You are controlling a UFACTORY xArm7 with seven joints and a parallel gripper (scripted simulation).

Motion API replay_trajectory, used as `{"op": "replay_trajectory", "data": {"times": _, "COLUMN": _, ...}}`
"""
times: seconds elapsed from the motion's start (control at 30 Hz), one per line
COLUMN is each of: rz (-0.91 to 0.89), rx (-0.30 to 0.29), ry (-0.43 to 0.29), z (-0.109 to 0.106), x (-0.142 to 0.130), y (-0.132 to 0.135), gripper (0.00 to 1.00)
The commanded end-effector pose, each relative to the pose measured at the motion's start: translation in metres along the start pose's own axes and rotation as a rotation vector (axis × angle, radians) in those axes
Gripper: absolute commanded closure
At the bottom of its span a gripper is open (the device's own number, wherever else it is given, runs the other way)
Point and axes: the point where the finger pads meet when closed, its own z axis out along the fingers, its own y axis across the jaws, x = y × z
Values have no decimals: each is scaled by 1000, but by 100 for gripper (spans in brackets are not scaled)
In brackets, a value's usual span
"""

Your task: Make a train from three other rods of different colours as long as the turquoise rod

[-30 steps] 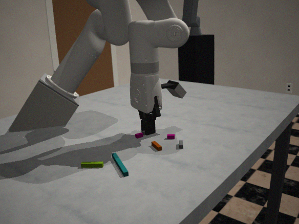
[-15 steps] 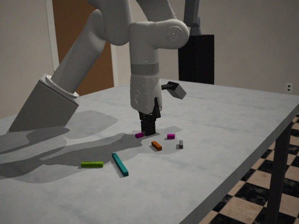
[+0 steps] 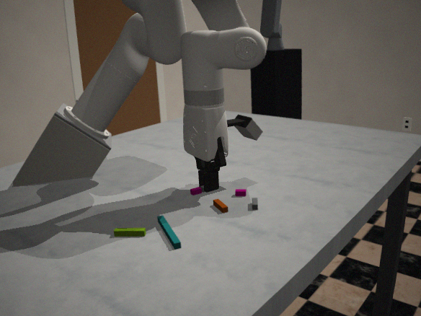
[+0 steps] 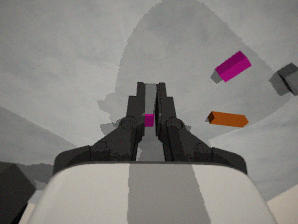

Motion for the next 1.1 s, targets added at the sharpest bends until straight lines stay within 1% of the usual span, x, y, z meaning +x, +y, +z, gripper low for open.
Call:
{"op": "replay_trajectory", "data": {"times": 0.0, "rz": 0, "rx": -2, "ry": 0, "z": 0, "x": 0, "y": 1, "gripper": 96}}
{"op": "replay_trajectory", "data": {"times": 0.3, "rz": 0, "rx": -2, "ry": 0, "z": 0, "x": 0, "y": 1, "gripper": 96}}
{"op": "replay_trajectory", "data": {"times": 0.33, "rz": 0, "rx": -2, "ry": 0, "z": 0, "x": 0, "y": 1, "gripper": 92}}
{"op": "replay_trajectory", "data": {"times": 0.4, "rz": 0, "rx": -2, "ry": 0, "z": 0, "x": 0, "y": 1, "gripper": 92}}
{"op": "replay_trajectory", "data": {"times": 0.43, "rz": 0, "rx": -2, "ry": 0, "z": 0, "x": 0, "y": 1, "gripper": 88}}
{"op": "replay_trajectory", "data": {"times": 0.57, "rz": 0, "rx": -2, "ry": 0, "z": 0, "x": 0, "y": 1, "gripper": 88}}
{"op": "replay_trajectory", "data": {"times": 0.6, "rz": 0, "rx": -2, "ry": 0, "z": 0, "x": 0, "y": 1, "gripper": 84}}
{"op": "replay_trajectory", "data": {"times": 0.67, "rz": 0, "rx": -2, "ry": 0, "z": 0, "x": 0, "y": 1, "gripper": 84}}
{"op": "replay_trajectory", "data": {"times": 0.7, "rz": 0, "rx": -2, "ry": 0, "z": 0, "x": 0, "y": 1, "gripper": 80}}
{"op": "replay_trajectory", "data": {"times": 0.77, "rz": 0, "rx": -2, "ry": 0, "z": 0, "x": 0, "y": 1, "gripper": 80}}
{"op": "replay_trajectory", "data": {"times": 0.8, "rz": 0, "rx": -2, "ry": 0, "z": 0, "x": 0, "y": 1, "gripper": 76}}
{"op": "replay_trajectory", "data": {"times": 1.07, "rz": 0, "rx": -2, "ry": 0, "z": 0, "x": 0, "y": 1, "gripper": 76}}
